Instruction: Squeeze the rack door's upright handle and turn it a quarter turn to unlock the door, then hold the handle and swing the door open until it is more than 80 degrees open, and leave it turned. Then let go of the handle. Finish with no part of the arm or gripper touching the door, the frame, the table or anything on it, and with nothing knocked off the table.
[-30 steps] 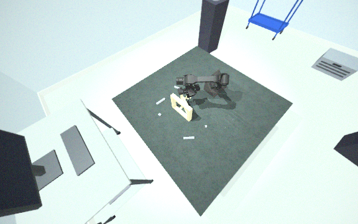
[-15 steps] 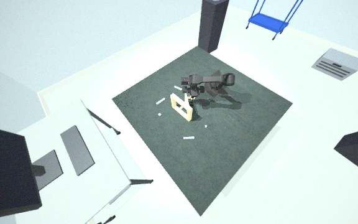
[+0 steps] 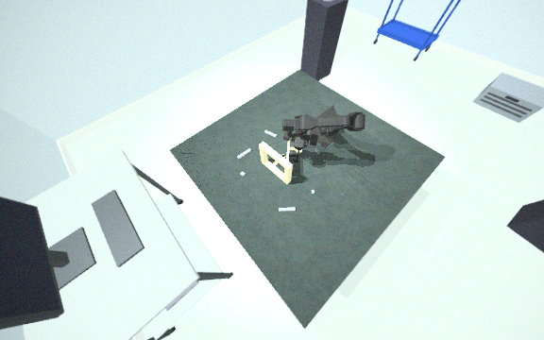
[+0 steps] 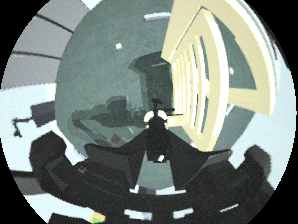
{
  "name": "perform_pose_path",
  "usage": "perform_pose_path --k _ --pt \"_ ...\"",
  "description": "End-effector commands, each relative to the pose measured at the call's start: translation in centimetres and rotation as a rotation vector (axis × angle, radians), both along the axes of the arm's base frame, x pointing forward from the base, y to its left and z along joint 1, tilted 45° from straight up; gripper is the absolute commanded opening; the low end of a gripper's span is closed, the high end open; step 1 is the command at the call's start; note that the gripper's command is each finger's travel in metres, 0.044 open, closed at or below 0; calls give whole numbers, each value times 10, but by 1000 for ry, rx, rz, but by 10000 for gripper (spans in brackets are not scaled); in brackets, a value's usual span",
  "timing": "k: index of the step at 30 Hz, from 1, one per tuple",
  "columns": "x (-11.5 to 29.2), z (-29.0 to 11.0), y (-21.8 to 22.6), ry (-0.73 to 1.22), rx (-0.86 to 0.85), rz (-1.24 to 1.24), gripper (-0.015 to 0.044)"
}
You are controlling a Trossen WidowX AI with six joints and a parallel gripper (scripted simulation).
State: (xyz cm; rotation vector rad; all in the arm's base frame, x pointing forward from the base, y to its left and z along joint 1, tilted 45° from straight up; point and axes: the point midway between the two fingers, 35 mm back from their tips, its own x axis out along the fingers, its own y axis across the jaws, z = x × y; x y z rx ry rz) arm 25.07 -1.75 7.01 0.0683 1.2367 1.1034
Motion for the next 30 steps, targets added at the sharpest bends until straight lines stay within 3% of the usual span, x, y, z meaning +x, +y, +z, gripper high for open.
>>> perform_pose_path --k 1,30 --pt "-4 7 7 49 -4 -54 19" --pt "-19 55 53 353 -38 -363 19"
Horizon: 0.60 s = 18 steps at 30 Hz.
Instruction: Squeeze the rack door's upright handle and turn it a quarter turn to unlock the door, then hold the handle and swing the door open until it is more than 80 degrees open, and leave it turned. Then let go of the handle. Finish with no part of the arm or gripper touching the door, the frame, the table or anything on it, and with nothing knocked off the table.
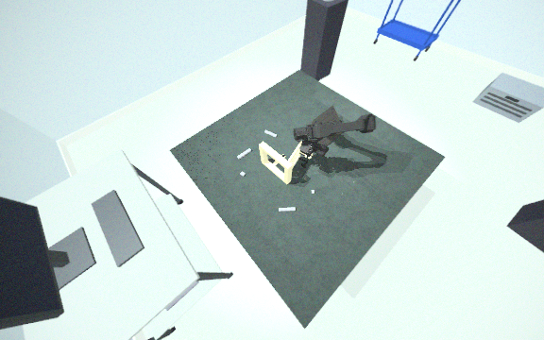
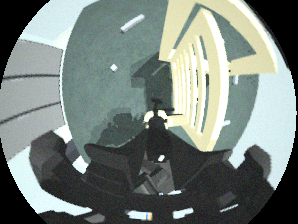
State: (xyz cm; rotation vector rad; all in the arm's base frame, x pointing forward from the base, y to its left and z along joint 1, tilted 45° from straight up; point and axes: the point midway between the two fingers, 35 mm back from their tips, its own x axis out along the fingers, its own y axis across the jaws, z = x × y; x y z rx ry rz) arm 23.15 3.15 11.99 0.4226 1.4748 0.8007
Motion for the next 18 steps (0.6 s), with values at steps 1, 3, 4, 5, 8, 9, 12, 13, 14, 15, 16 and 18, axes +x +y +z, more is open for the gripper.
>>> perform_pose_path --k 1,3,4,5,8,9,12,13,14,15,16,18 --pt "1 6 6 35 -3 -44 19" --pt "1 9 9 54 -5 -63 19" --pt "1 11 10 63 -6 -72 19" --pt "1 12 12 72 -7 -82 19" --pt "1 17 16 100 -11 -110 19" --pt "2 18 18 109 -12 -119 19" --pt "2 22 22 136 -15 -147 19" --pt "2 24 24 146 -15 -156 19" --pt "3 25 25 153 -16 -163 19" --pt "3 26 26 157 -17 -167 19" --pt "3 26 26 158 -17 -169 19" --pt "3 26 26 158 -17 -169 19"
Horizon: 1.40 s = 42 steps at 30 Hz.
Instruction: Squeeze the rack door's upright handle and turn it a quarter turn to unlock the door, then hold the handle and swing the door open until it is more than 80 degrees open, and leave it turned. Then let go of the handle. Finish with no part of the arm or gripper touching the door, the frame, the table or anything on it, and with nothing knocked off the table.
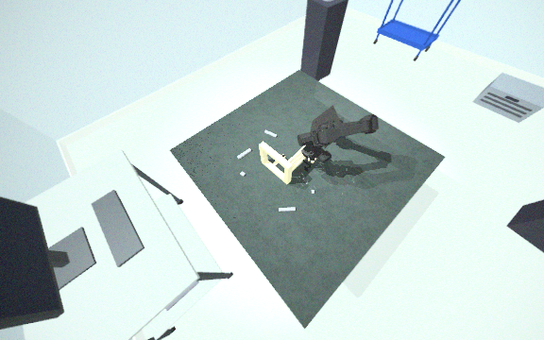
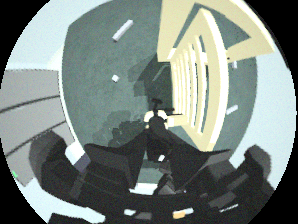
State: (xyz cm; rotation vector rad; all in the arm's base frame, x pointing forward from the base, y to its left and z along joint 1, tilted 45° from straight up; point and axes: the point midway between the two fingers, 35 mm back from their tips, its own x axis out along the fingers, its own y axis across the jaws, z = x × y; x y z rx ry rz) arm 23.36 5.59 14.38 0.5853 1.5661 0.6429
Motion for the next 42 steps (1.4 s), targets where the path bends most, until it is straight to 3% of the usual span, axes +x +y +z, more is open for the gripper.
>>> perform_pose_path --k 1,8,19,42 --pt "0 2 2 8 2 -14 19" --pt "0 2 2 8 2 -14 19" --pt "0 2 2 8 2 -14 291" --pt "3 30 -26 -28 -36 -123 291"
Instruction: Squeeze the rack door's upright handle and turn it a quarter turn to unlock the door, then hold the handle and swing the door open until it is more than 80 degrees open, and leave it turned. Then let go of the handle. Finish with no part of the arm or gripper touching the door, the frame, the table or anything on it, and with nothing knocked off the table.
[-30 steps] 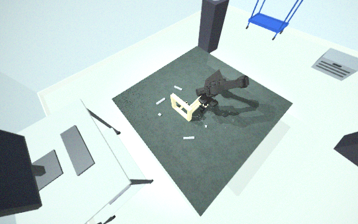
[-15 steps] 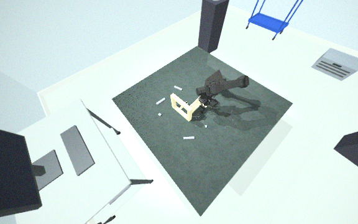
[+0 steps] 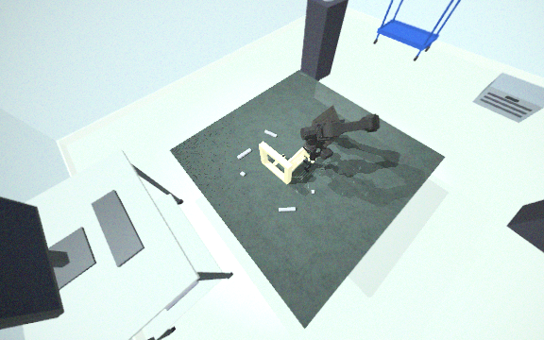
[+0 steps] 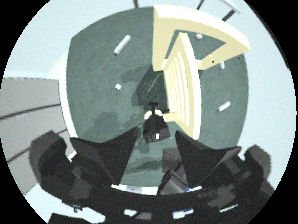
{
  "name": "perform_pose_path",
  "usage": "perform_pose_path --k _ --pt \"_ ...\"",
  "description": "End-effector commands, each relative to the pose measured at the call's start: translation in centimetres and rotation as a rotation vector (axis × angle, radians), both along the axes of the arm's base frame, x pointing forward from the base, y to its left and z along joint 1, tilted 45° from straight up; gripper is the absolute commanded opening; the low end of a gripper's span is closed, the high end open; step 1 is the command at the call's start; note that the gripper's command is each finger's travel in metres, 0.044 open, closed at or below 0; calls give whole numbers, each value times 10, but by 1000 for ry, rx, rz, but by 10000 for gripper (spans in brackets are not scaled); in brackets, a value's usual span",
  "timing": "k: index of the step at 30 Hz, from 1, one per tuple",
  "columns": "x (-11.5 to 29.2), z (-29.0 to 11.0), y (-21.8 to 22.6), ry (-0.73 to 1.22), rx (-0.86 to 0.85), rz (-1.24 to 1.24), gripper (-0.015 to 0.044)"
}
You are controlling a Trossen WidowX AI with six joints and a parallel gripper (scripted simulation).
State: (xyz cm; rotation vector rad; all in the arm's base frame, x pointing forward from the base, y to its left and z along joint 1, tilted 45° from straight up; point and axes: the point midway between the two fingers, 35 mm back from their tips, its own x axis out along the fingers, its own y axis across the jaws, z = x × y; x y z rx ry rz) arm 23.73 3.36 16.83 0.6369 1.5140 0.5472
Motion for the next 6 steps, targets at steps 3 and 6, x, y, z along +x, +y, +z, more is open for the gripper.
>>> perform_pose_path --k 3,6 --pt "-1 10 -8 -15 -16 -33 291" --pt "-1 14 -11 -19 -22 -48 291"
